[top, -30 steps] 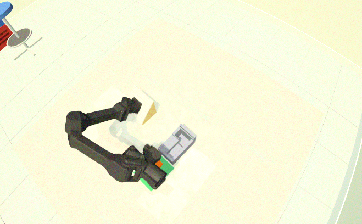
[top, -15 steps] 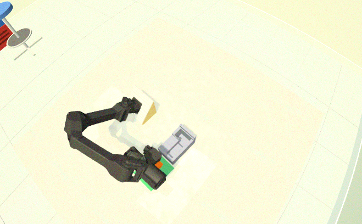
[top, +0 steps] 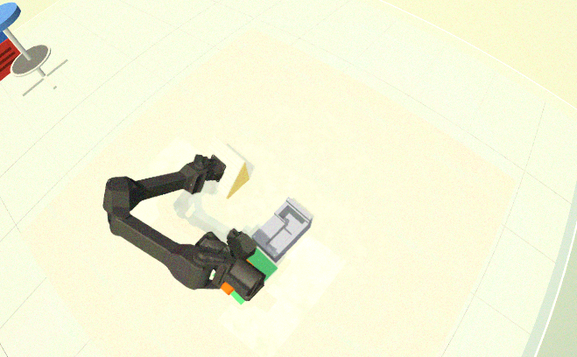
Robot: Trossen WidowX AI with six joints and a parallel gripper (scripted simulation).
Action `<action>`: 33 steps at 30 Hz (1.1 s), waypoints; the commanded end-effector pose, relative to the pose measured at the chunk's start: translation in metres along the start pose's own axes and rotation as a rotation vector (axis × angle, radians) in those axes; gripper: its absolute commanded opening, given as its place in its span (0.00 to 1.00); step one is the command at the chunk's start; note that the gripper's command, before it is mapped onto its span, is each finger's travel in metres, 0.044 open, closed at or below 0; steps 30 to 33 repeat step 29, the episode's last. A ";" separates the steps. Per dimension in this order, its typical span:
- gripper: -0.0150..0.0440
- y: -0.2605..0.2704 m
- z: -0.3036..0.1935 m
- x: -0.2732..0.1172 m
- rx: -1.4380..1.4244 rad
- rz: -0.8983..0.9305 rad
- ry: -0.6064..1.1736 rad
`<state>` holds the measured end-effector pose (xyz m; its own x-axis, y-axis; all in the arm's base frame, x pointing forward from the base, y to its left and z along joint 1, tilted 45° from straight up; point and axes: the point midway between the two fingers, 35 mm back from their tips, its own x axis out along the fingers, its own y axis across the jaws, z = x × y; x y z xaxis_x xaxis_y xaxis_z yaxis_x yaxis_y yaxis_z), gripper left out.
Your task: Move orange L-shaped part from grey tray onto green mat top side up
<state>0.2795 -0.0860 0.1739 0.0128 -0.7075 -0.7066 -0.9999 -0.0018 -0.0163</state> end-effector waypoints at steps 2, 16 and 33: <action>0.93 -0.002 0.000 -0.050 -0.030 -0.065 -0.014; 0.93 0.000 0.001 -0.069 -0.045 -0.100 -0.017; 0.93 0.000 0.001 -0.069 -0.045 -0.100 -0.017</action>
